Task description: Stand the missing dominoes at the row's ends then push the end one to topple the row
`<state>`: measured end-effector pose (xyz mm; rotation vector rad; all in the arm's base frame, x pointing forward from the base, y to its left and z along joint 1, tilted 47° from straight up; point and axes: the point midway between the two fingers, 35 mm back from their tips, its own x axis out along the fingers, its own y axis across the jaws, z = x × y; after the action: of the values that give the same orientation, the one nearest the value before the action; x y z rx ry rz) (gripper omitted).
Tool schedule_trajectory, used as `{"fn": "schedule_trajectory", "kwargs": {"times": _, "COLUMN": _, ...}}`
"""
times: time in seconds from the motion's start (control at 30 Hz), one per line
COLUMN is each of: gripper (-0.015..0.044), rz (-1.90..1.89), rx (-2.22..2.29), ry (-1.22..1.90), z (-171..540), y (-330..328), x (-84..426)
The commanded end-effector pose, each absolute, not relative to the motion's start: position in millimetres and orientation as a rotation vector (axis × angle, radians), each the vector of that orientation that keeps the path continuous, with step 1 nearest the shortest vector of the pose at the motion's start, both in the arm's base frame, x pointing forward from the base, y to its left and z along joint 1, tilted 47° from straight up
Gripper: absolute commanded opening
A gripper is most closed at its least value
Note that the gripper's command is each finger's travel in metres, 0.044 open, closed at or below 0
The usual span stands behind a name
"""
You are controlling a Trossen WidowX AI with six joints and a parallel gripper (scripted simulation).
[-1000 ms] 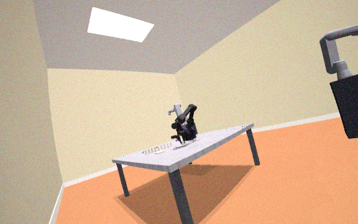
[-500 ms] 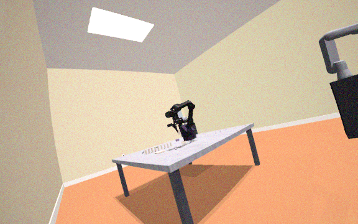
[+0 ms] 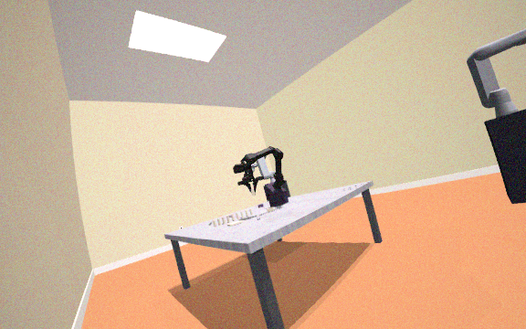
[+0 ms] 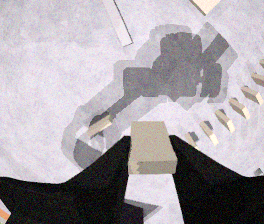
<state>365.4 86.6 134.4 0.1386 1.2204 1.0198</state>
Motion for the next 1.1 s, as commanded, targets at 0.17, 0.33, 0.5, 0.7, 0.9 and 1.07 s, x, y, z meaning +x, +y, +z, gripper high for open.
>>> {"fn": "schedule_trajectory", "kwargs": {"times": 0.17, "gripper": 0.0107, "rz": 0.453, "rx": 0.811, "ry": 1.603, "z": 41, "y": 3, "x": 304}}
{"fn": "schedule_trajectory", "kwargs": {"times": 0.33, "gripper": 0.0107, "rz": 0.426, "rx": 0.842, "ry": 1.616, "z": 38, "y": 0, "x": 300}}
{"fn": "schedule_trajectory", "kwargs": {"times": 0.5, "gripper": 0.0107, "rz": 0.426, "rx": 0.842, "ry": 1.616, "z": 38, "y": 0, "x": 300}}
{"fn": "schedule_trajectory", "kwargs": {"times": 0.7, "gripper": 0.0107, "rz": 0.42, "rx": 0.839, "ry": 1.615, "z": 21, "y": 14, "x": 304}}
{"fn": "schedule_trajectory", "kwargs": {"times": 0.9, "gripper": 0.0107, "rz": 0.417, "rx": 0.837, "ry": 1.614, "z": -5, "y": 39, "x": 306}}
{"fn": "schedule_trajectory", "kwargs": {"times": 1.07, "gripper": 0.0107, "rz": 0.418, "rx": 0.838, "ry": 1.613, "z": -24, "y": 60, "x": 305}}
